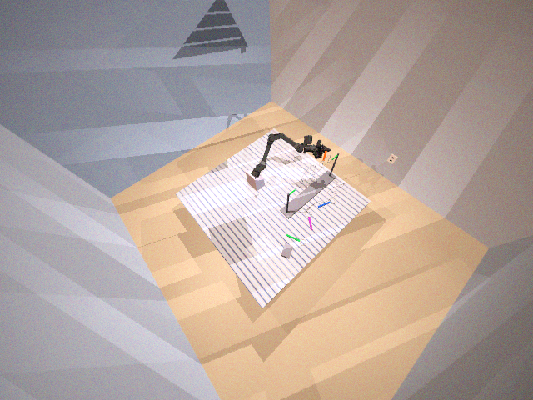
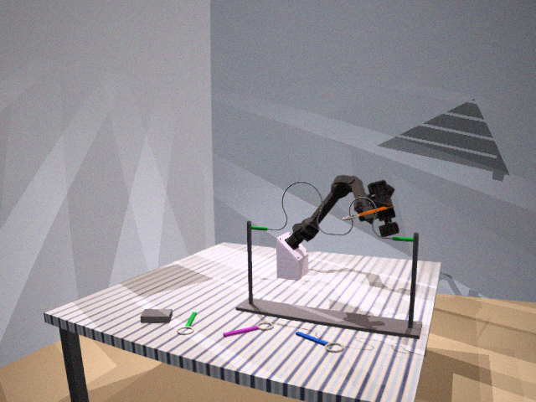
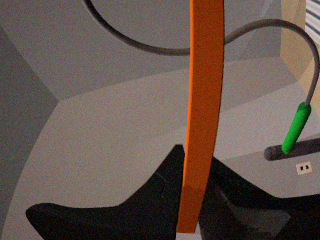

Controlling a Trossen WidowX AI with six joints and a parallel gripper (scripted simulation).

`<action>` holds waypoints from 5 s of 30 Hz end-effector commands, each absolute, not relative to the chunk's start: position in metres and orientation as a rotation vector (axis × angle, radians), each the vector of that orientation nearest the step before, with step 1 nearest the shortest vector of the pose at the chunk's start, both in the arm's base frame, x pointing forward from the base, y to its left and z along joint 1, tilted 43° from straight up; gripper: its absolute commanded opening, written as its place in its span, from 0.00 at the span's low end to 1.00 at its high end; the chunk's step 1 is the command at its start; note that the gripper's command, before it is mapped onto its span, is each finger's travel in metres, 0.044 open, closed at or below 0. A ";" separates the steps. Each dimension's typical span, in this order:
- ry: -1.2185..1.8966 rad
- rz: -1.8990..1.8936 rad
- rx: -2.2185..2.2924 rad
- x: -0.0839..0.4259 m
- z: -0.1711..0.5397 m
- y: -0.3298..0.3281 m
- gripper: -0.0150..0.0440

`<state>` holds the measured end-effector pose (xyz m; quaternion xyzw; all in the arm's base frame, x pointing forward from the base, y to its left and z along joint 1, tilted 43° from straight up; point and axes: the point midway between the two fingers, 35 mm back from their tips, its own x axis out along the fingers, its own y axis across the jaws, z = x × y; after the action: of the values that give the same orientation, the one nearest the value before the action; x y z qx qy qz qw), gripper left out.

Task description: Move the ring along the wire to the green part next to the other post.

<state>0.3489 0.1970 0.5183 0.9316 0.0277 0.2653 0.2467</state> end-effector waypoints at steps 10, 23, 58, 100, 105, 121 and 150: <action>0.100 0.705 2.431 0.349 0.505 0.219 0.00; 0.173 0.651 2.160 0.349 0.473 0.249 0.00; 0.354 0.466 1.320 0.351 0.347 0.274 0.00; 0.434 0.331 0.768 0.354 0.259 0.218 0.00; 0.435 0.327 0.754 0.354 0.255 0.213 0.00; 0.447 0.297 0.638 0.354 0.235 0.191 0.00; 0.494 0.145 0.054 0.356 0.203 0.104 0.00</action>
<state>0.3563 0.1173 0.2030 0.0654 0.2435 0.0844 0.9640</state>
